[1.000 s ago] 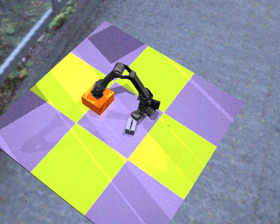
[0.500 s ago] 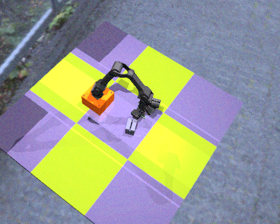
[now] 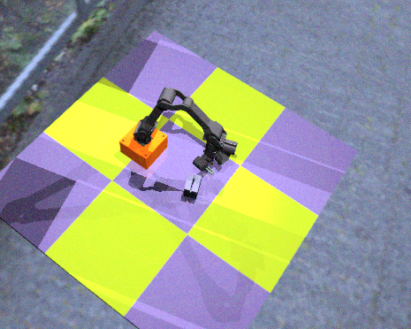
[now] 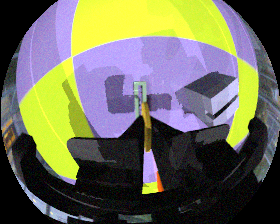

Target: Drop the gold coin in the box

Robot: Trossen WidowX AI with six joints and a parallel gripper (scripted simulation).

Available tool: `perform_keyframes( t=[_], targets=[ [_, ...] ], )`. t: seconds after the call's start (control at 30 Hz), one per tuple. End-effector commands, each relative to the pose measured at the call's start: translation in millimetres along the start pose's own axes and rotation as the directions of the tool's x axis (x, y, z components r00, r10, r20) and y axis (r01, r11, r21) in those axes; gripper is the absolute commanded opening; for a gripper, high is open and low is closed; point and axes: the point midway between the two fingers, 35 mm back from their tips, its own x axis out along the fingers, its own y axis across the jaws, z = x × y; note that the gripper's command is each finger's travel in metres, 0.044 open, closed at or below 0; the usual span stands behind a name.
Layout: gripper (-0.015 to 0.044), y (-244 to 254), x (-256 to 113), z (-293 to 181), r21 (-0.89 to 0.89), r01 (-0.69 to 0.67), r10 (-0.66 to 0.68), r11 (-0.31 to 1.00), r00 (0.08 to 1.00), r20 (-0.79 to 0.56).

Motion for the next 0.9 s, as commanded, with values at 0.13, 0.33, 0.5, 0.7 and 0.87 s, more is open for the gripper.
perform_keyframes(
  t=[0.13, 0.33, 0.5, 0.7, 0.87],
  targets=[
    [0.0000, 0, -20, 1, -0.001, -0.003, 0.003, 1.000, 1.000, 0.006],
    [0.0000, 0, -35, -1, -0.001, -0.003, 0.003, 1.000, 1.000, 0.006],
    [0.0000, 0, -37, -1, 0.049, -0.003, 0.003, 0.999, 1.000, 0.006],
    [0.0000, 0, -37, -1, 0.249, -0.004, 0.003, 0.968, 1.000, 0.006],
    [0.0000, 1, -37, -1, 0.409, -0.005, 0.003, 0.913, 1.000, 0.006]
  ],
)
